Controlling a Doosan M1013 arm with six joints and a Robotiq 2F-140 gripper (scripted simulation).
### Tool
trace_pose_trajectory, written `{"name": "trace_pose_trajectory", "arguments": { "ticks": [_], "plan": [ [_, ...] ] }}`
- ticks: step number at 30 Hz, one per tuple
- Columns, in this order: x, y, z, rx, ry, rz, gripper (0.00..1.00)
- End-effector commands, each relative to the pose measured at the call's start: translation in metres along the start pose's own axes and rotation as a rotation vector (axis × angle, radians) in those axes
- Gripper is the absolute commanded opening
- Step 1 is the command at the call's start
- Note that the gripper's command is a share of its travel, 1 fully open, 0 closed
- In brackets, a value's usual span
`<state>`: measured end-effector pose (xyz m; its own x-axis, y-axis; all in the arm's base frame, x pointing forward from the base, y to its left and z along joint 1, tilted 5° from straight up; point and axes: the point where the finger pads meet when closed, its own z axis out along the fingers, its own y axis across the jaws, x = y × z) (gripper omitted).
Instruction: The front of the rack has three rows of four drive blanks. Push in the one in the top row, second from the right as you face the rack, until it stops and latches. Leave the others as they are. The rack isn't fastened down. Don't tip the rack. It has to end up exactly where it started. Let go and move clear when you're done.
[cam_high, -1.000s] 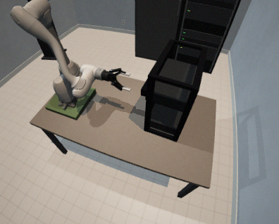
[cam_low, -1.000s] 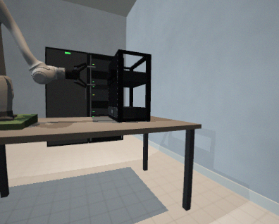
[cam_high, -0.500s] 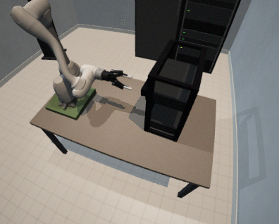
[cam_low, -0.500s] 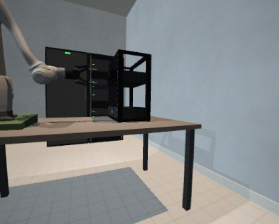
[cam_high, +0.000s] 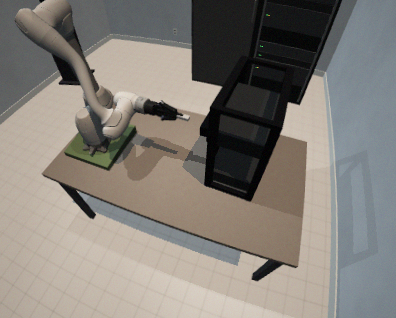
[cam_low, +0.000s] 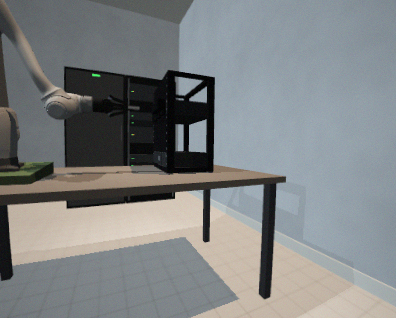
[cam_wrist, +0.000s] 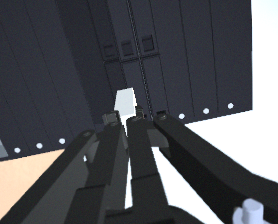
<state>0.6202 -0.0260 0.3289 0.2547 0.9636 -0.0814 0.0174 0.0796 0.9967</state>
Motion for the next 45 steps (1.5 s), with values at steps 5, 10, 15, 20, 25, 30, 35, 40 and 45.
{"name": "trace_pose_trajectory", "arguments": {
  "ticks": [5,10,15,20,25,30,35,40,45],
  "plan": [
    [0.0,0.001,0.002,-0.002,0.001,0.0,0.0],
    [0.0,0.001,0.002,-0.002,0.001,0.0,0.0],
    [0.0,0.001,0.002,-0.002,0.001,0.0,0.0],
    [0.0,0.001,0.002,-0.002,0.001,0.0,0.0],
    [0.0,0.001,0.002,-0.002,0.001,0.0,0.0],
    [0.001,0.001,0.002,-0.002,0.001,0.0,0.0],
    [0.006,0.003,0.005,-0.002,0.001,0.0,0.0],
    [0.018,0.009,0.012,-0.002,0.001,0.0,0.0],
    [0.041,0.019,0.025,-0.002,0.001,0.0,0.0]
  ]
}}
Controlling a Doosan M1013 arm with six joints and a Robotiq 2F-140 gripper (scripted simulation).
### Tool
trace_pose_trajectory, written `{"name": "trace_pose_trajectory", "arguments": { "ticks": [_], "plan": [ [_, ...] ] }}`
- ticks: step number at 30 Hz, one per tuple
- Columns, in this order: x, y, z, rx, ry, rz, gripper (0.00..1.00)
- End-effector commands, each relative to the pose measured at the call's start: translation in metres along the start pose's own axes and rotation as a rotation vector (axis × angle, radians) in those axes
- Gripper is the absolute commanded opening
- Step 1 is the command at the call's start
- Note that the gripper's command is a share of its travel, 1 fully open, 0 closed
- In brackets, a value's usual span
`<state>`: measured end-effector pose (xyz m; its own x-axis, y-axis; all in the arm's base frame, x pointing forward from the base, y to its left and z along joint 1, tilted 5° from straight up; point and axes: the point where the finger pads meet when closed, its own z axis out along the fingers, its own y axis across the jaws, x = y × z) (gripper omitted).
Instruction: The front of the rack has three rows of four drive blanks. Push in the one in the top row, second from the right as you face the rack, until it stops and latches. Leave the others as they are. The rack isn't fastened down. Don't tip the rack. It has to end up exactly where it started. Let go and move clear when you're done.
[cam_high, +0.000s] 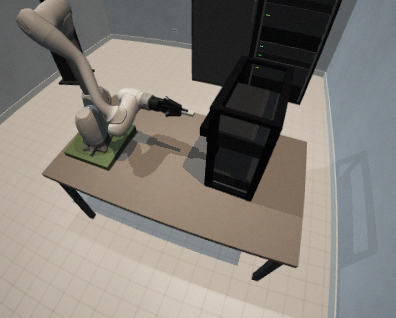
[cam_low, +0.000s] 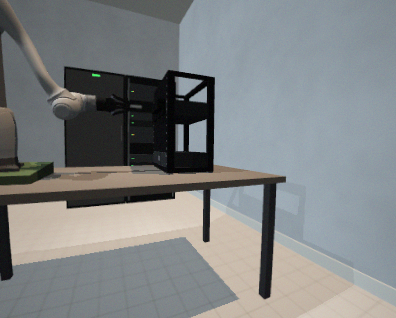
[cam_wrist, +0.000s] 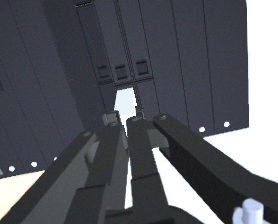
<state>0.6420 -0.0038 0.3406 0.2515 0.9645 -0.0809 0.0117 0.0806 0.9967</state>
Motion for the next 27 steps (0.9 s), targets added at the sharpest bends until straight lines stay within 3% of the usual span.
{"name": "trace_pose_trajectory", "arguments": {
  "ticks": [1,6,18,27],
  "plan": [
    [0.02,0.008,0.013,0.003,-0.003,-0.001,0.0],
    [0.042,0.018,0.026,0.003,-0.003,-0.001,0.0],
    [0.054,0.023,0.034,0.003,-0.003,-0.001,0.0],
    [0.054,0.023,0.068,0.003,-0.003,-0.001,0.0]
  ]
}}
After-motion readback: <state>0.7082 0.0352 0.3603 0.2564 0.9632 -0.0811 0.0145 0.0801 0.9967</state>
